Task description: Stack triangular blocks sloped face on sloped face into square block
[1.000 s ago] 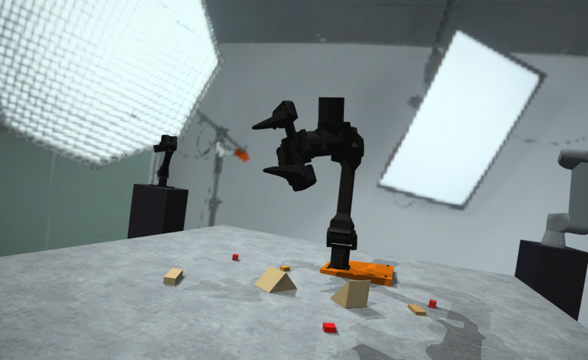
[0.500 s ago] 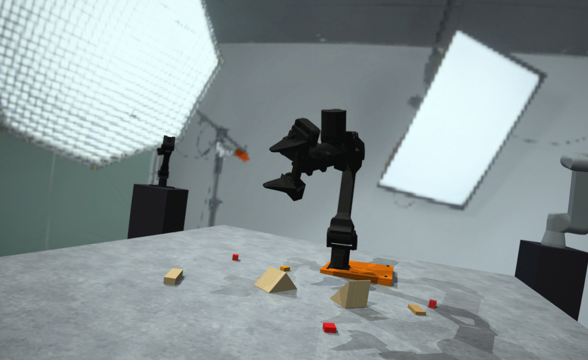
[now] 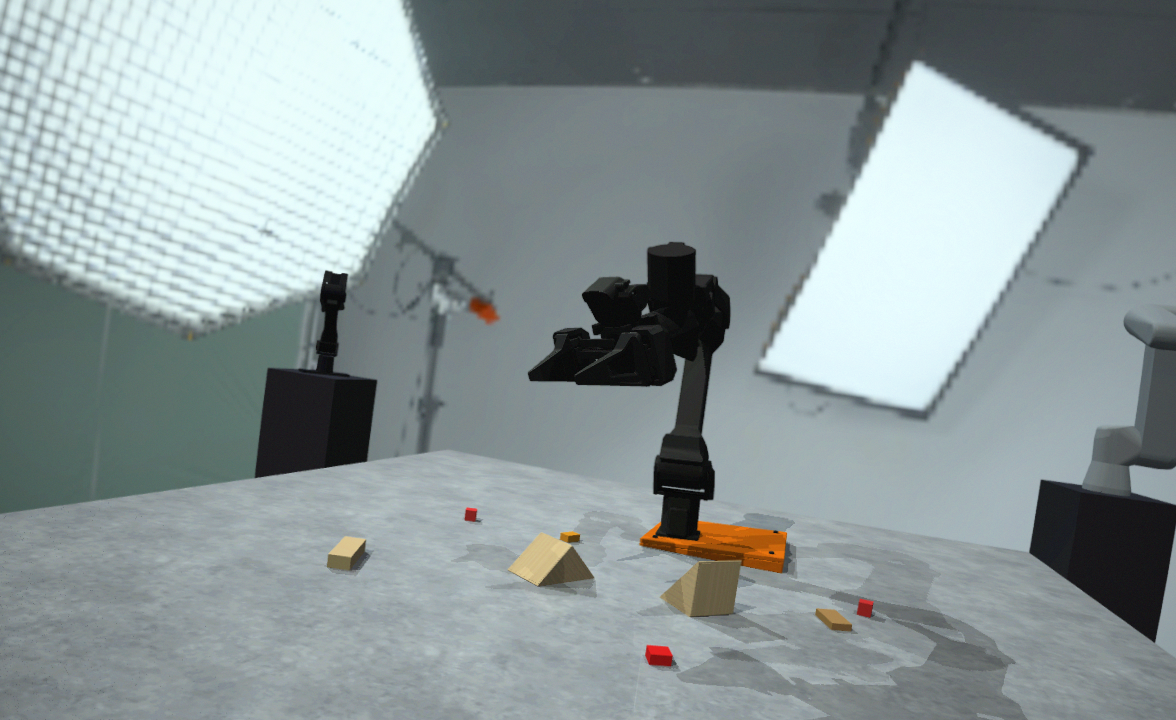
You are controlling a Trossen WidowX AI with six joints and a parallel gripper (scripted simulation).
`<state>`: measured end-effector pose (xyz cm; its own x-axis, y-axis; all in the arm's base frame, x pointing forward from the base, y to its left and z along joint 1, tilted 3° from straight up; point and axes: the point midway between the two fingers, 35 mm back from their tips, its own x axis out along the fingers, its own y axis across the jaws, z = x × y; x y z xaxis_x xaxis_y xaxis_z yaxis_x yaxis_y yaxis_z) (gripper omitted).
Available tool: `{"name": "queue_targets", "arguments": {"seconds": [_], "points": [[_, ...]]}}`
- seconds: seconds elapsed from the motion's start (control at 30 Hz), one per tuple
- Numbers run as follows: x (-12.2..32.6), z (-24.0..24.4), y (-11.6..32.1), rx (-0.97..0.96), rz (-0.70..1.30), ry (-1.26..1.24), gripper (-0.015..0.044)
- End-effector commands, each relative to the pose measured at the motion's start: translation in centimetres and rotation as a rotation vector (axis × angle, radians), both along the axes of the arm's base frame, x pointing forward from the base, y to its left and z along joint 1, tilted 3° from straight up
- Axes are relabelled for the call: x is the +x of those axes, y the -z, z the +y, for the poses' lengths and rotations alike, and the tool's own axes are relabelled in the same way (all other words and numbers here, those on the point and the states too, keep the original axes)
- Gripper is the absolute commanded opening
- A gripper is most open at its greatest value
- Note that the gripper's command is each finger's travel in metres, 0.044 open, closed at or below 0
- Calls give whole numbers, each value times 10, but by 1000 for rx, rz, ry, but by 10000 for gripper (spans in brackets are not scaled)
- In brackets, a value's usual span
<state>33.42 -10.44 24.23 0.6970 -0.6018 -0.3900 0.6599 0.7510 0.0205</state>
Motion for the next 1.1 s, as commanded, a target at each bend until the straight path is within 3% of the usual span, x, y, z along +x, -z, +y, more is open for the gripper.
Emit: {"name": "queue_targets", "arguments": {"seconds": [0.0,0.6,1.07], "points": [[-38,12,40,-554,589,-426,440],[-84,24,93,-1268,1235,-1041,440],[-117,32,132,-1872,1605,-1578,440]]}}
